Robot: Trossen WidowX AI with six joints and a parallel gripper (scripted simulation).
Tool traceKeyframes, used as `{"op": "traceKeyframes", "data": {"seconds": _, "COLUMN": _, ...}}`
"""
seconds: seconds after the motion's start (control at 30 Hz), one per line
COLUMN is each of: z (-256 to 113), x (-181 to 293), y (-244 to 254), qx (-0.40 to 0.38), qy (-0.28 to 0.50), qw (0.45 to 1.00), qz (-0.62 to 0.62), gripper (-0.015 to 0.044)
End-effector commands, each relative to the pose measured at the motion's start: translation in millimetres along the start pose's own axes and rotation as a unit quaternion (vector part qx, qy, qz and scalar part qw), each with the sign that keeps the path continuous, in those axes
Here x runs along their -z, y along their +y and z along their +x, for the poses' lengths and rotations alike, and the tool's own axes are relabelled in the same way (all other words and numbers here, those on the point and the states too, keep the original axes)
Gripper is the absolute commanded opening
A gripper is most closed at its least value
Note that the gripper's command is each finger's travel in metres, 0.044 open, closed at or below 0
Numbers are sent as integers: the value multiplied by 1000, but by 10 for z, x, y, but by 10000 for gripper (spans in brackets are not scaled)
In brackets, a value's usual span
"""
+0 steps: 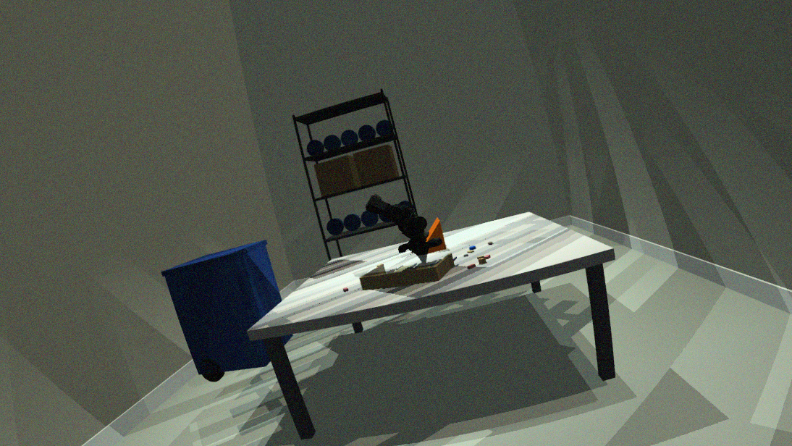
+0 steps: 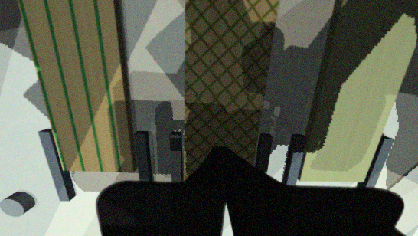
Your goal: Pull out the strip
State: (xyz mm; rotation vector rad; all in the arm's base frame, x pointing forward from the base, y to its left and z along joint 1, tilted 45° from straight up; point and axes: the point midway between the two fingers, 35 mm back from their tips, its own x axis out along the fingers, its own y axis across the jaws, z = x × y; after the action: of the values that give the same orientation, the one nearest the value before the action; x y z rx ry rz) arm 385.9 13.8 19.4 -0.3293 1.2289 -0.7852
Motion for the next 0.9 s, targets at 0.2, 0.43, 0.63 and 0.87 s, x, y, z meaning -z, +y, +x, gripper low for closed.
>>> {"op": "traceKeyframes", "data": {"seconds": 0.2, "z": 47, "x": 95, "y": -3, "qx": 4, "qy": 2, "qw": 1000, "qz": -1, "gripper": 0}}
{"op": "traceKeyframes", "data": {"seconds": 0.43, "z": 49, "x": 202, "y": -1, "qx": 4, "qy": 2, "qw": 1000, "qz": -1, "gripper": 0}}
{"op": "traceKeyframes", "data": {"seconds": 0.63, "z": 52, "x": 292, "y": -2, "qx": 4, "qy": 2, "qw": 1000, "qz": -1, "gripper": 0}}
{"op": "traceKeyframes", "data": {"seconds": 0.87, "z": 56, "x": 402, "y": -4, "qx": 4, "qy": 3, "qw": 1000, "qz": -2, "gripper": 0}}
